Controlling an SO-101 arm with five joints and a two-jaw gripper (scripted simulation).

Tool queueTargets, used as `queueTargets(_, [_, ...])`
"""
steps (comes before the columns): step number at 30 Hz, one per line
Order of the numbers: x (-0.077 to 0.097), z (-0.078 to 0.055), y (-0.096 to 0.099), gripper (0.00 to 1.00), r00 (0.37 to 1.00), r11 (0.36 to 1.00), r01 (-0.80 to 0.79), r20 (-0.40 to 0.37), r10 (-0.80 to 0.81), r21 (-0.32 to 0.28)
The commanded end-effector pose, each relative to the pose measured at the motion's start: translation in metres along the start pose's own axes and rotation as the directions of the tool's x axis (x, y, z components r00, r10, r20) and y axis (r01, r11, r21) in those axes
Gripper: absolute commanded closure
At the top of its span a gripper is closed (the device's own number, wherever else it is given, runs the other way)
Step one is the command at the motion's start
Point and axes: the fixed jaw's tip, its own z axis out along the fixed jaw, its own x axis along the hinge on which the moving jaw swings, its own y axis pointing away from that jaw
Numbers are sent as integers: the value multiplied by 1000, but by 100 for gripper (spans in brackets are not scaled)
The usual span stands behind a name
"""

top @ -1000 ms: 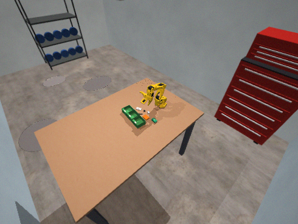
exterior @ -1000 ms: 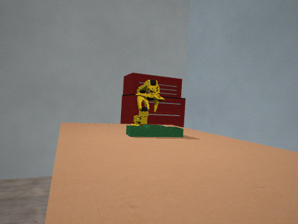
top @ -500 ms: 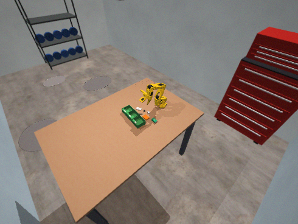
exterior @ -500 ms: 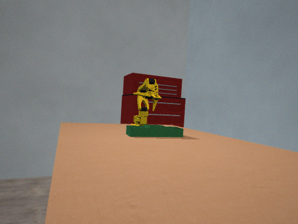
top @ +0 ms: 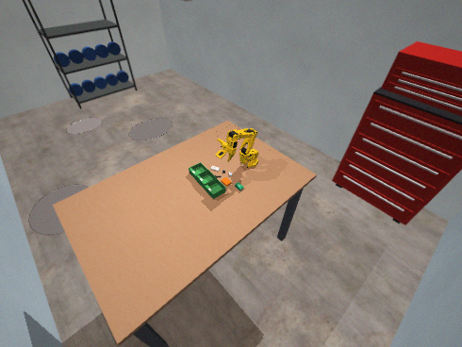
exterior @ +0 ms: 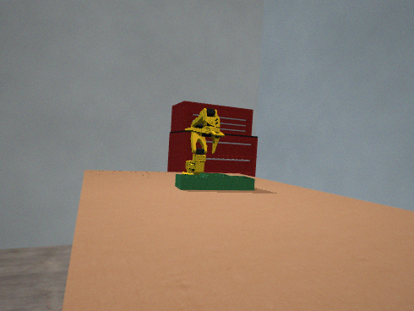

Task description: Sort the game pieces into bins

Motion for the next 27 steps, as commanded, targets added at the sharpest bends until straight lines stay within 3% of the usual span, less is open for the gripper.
queueTargets(1, [-4, -5, -2, 0, 999, 1000, -18, 28, 18, 3])
queueTargets(12, [-31, -6, -14, 0, 995, 999, -31, 93, 29, 21])
queueTargets(21, [-75, -3, -41, 0, 976, 996, -54, 213, 40, 65])
queueTargets(27, [-87, -1, -50, 0, 968, 995, -62, 248, 41, 81])
